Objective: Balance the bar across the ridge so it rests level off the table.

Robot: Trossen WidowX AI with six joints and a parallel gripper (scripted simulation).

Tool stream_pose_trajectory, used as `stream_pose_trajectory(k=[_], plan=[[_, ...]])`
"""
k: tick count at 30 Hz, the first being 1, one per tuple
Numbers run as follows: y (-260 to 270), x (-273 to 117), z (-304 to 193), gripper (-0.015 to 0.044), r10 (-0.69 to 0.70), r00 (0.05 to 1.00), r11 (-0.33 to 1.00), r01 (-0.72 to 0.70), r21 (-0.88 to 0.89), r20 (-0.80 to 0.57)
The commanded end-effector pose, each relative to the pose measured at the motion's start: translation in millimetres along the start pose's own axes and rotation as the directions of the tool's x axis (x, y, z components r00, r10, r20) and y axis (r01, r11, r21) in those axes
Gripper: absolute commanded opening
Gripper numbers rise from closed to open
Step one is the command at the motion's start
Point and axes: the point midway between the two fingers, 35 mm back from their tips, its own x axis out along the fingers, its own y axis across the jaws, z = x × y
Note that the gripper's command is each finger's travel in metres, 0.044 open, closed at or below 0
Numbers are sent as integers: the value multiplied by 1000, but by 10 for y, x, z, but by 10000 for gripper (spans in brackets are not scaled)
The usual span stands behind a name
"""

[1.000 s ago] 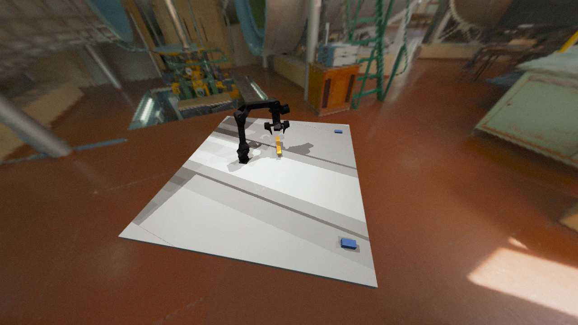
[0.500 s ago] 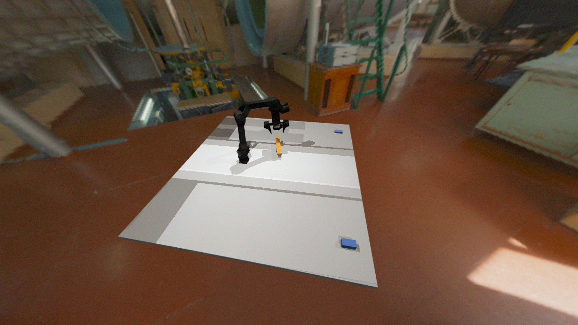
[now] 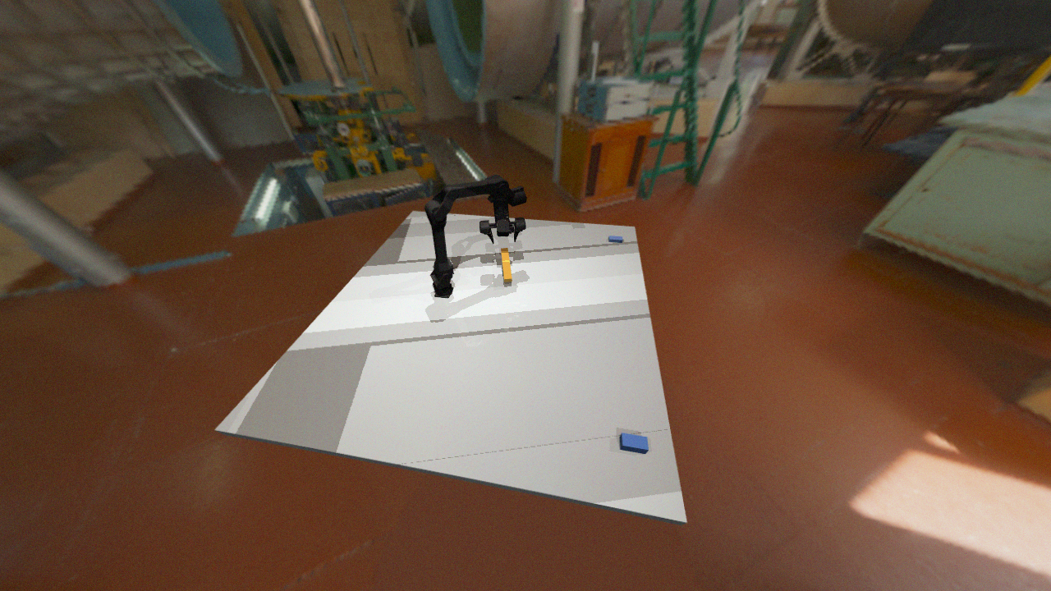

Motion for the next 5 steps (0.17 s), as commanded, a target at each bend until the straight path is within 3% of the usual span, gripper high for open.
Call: stream_pose_trajectory(k=[1,5], plan=[[2,-8,0,440,2,1000,1000,-2,0,-1],[2,-8,0,440,2,1000,1000,-2,0,-1]])
